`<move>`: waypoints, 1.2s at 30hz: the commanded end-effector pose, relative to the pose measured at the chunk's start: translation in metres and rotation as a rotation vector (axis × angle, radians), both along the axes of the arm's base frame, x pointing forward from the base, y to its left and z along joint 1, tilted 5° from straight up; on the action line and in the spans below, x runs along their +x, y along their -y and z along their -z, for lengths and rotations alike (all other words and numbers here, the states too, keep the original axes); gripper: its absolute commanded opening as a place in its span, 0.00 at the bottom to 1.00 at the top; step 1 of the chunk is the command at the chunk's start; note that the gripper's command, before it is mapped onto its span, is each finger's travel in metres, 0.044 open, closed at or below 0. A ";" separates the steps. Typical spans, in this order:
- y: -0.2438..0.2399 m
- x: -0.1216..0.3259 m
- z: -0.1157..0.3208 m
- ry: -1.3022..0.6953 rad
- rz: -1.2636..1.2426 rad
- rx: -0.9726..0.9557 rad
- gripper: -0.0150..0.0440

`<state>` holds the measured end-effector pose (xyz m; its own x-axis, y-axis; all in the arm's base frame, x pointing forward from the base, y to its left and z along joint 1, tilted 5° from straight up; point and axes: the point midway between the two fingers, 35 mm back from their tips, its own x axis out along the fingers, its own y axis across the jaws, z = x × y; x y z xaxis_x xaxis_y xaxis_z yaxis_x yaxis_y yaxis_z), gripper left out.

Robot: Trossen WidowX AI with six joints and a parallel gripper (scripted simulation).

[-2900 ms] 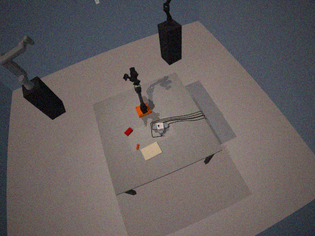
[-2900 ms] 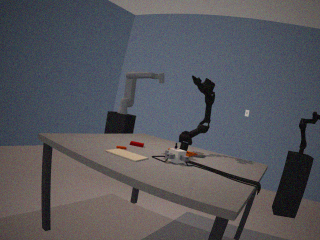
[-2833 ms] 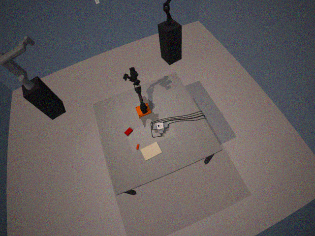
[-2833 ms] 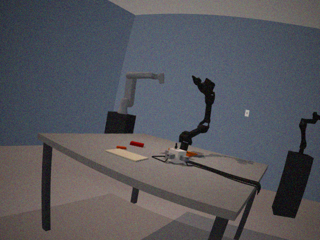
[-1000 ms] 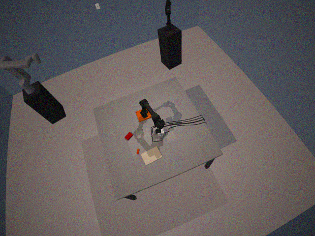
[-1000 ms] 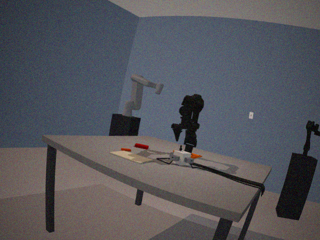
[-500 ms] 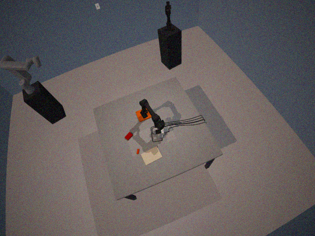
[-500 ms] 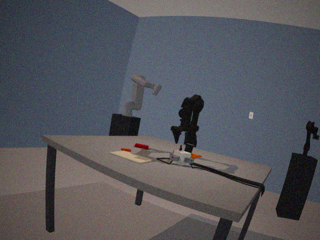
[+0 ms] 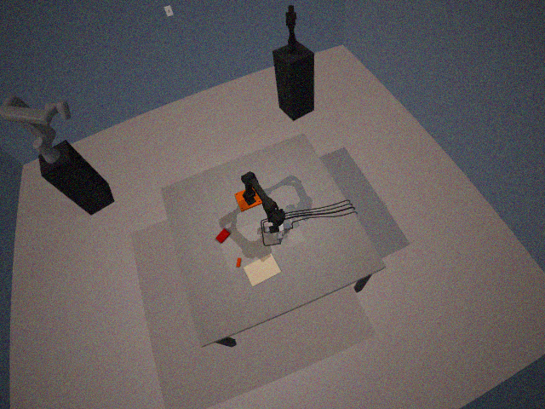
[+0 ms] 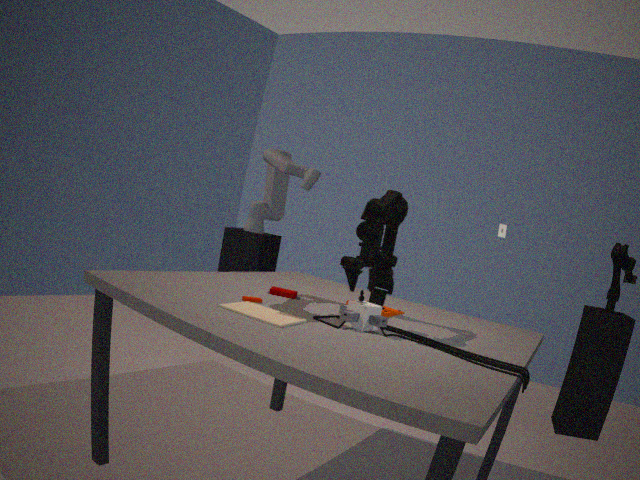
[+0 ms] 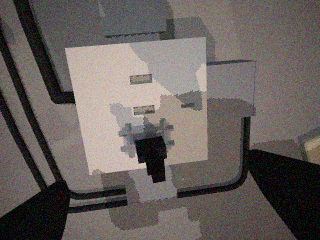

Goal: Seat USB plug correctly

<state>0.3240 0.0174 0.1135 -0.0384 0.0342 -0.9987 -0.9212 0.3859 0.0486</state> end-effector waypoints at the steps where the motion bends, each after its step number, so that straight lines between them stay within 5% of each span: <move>1: -0.001 -0.001 0.002 -0.003 -0.002 0.006 1.00; 17: 0.000 0.000 0.000 0.000 0.000 0.000 0.29; 36: 0.000 -0.001 0.001 -0.002 0.000 0.000 0.25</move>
